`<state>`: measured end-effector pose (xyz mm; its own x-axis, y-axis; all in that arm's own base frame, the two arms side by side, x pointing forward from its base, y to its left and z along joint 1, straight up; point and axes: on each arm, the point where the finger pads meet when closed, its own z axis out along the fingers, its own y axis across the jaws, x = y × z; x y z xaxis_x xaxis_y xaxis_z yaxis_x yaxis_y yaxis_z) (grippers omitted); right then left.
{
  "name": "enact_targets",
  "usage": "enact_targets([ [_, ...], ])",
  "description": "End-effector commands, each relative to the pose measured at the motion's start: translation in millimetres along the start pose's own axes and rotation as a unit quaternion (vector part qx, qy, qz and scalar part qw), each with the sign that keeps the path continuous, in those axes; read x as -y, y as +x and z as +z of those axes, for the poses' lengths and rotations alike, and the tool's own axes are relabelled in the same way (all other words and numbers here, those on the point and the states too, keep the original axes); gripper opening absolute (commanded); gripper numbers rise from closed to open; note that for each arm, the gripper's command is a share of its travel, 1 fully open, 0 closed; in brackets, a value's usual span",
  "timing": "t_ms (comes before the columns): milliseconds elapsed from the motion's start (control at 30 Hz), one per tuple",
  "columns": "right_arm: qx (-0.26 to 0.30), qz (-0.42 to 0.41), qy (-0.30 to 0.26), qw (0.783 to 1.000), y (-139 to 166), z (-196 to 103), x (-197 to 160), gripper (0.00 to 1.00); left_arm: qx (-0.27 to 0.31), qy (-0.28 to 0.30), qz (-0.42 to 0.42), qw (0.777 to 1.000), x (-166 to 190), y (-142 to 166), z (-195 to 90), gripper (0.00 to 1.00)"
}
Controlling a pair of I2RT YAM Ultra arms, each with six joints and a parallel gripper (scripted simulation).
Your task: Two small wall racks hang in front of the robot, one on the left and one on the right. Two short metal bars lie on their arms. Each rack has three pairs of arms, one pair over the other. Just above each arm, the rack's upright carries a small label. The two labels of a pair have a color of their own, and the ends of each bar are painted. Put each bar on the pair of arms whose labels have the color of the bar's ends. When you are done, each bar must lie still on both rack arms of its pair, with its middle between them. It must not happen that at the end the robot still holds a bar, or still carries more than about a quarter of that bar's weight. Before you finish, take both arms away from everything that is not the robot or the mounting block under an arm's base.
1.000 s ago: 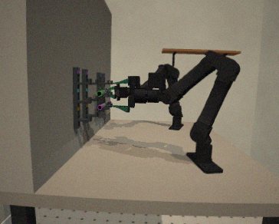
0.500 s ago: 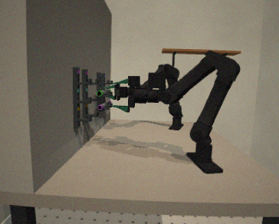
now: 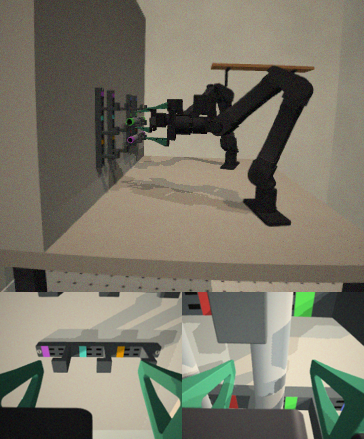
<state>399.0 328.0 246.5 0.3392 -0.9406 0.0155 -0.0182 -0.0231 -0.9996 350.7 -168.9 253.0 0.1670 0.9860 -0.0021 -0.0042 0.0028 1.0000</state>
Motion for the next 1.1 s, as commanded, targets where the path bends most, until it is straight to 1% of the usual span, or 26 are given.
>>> enact_targets([
  [0,-0.003,0.008,0.012,1.000,5,1,8,0.80,0.001,0.002,0.001,1.000,4,-2,-1,1.00],
  [300,-0.003,0.008,0.012,1.000,5,1,8,1.00,0.001,0.002,0.001,1.000,4,-2,-1,1.00],
  [367,-0.003,0.008,0.012,1.000,5,1,8,1.00,0.001,0.002,0.001,1.000,4,-2,-1,1.00],
  [867,-0.003,0.008,0.012,1.000,3,-23,-26,1.00,0.001,0.002,0.001,1.000,4,-2,-1,1.00],
  [1067,-0.003,0.008,0.013,1.000,3,-28,-23,1.00,0.001,0.002,0.001,1.000,4,-2,-1,1.00],
])
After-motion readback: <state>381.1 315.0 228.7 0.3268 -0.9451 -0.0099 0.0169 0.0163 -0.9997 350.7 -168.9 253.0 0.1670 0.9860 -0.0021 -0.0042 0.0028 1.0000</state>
